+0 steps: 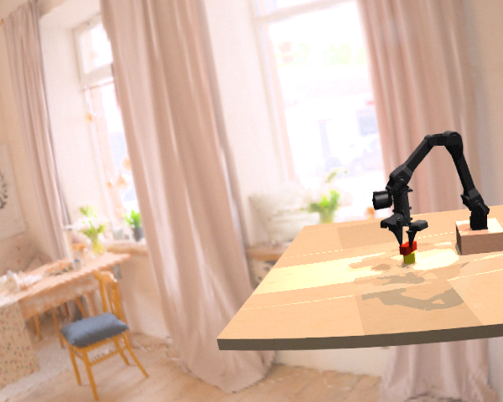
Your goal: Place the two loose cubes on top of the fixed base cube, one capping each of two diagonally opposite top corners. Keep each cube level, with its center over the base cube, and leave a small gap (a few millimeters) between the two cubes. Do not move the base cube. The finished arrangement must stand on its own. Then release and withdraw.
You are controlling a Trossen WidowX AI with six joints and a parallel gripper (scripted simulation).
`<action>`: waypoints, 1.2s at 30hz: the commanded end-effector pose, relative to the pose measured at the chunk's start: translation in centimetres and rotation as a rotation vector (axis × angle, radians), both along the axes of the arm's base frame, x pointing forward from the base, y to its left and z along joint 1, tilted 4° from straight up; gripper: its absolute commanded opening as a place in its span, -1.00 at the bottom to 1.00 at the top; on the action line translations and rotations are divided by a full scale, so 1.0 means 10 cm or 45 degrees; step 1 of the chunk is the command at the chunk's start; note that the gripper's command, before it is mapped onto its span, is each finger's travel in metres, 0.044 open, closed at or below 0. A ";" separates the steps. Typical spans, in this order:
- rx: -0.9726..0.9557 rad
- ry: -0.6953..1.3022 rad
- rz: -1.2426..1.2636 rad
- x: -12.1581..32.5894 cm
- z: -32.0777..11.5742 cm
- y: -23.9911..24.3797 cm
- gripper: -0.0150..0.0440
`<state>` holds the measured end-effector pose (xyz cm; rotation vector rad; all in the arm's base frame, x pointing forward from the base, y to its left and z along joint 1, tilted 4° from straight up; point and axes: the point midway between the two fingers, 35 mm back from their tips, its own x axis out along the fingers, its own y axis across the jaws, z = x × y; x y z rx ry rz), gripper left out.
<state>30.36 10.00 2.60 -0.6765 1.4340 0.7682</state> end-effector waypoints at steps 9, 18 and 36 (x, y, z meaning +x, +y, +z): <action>0.005 -0.018 0.003 0.02 0.16 0.00 0.20; 0.005 -0.018 0.003 0.02 0.26 -0.01 0.20; 0.005 -0.018 0.003 0.02 0.45 -0.02 0.20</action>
